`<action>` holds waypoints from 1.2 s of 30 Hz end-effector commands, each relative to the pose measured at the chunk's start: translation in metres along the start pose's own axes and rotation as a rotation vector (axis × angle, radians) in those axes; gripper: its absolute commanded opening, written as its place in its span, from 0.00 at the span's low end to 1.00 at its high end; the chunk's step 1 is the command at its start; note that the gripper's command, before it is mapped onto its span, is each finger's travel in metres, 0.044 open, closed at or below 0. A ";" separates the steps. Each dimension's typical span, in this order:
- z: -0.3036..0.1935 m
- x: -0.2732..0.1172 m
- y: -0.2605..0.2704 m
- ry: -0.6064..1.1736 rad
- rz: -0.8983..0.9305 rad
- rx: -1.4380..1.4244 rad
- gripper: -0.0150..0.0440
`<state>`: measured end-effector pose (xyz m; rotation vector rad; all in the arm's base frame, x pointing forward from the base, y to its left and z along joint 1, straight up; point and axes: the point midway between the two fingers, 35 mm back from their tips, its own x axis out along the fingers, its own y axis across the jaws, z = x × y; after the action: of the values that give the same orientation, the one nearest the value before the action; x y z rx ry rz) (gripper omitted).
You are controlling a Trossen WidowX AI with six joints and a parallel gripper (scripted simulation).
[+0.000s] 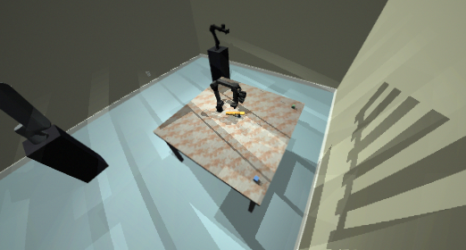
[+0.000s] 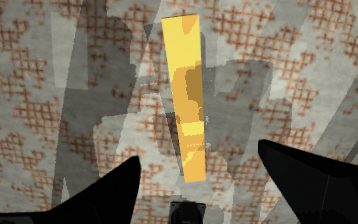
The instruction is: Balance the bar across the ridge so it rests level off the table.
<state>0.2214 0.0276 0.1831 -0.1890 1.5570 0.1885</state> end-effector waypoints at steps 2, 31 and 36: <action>0.000 0.000 0.000 0.000 0.000 -0.005 0.79; 0.006 0.015 0.000 -0.004 -0.003 -0.856 0.79; 0.006 0.018 0.000 -0.004 -0.003 -1.006 0.79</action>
<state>0.2280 0.0291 0.1684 -0.9063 1.3604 0.8960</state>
